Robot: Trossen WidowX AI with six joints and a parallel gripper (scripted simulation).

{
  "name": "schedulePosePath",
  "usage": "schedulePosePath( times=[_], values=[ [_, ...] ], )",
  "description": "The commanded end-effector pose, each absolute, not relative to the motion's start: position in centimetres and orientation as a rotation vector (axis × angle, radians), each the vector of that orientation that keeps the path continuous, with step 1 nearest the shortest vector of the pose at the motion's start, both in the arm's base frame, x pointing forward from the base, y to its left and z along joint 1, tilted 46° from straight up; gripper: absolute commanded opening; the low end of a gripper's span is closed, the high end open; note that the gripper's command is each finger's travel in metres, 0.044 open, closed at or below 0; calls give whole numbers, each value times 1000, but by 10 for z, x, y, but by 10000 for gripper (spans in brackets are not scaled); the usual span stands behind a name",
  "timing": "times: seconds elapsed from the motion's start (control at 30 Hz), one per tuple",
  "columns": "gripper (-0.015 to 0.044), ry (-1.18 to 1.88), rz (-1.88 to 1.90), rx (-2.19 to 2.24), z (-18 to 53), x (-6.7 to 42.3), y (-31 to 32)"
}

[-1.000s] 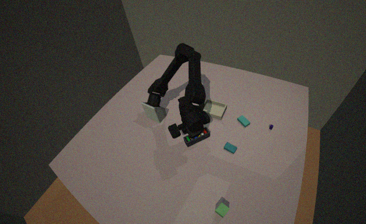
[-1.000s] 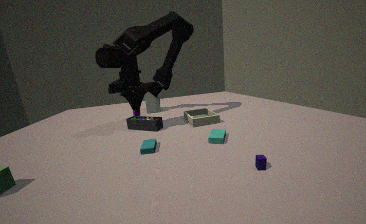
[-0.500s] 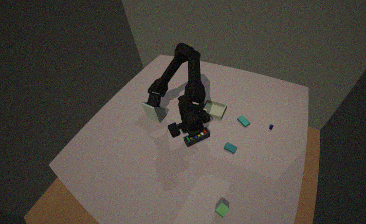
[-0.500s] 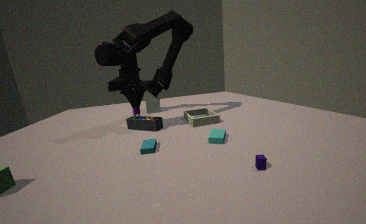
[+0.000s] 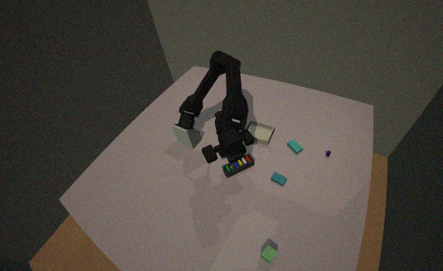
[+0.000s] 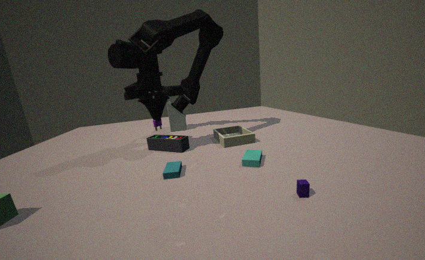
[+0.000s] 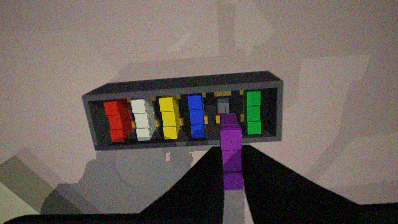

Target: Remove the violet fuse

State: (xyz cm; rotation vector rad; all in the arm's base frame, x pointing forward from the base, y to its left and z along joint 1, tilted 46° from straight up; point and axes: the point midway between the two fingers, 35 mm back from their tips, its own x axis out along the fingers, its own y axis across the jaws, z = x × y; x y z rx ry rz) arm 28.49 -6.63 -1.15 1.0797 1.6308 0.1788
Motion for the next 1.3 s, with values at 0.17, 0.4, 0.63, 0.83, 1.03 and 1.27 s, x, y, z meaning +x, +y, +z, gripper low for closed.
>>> schedulePosePath(
  times=[0.17, 0.4, 0.63, 0.83, 1.03, 1.27],
  values=[
    [0, 1631, 165, 1064, 14, 297, -49],
    [0, 1628, 151, 1057, 51, 309, -15],
    [0, 1625, 152, 1059, 90, 312, 24],
    [0, 1625, 163, 1065, 122, 307, 57],
    [0, 1630, 183, 1077, 155, 295, 90],
    [0, 1632, 189, 1080, 162, 291, 98]
  ],
)
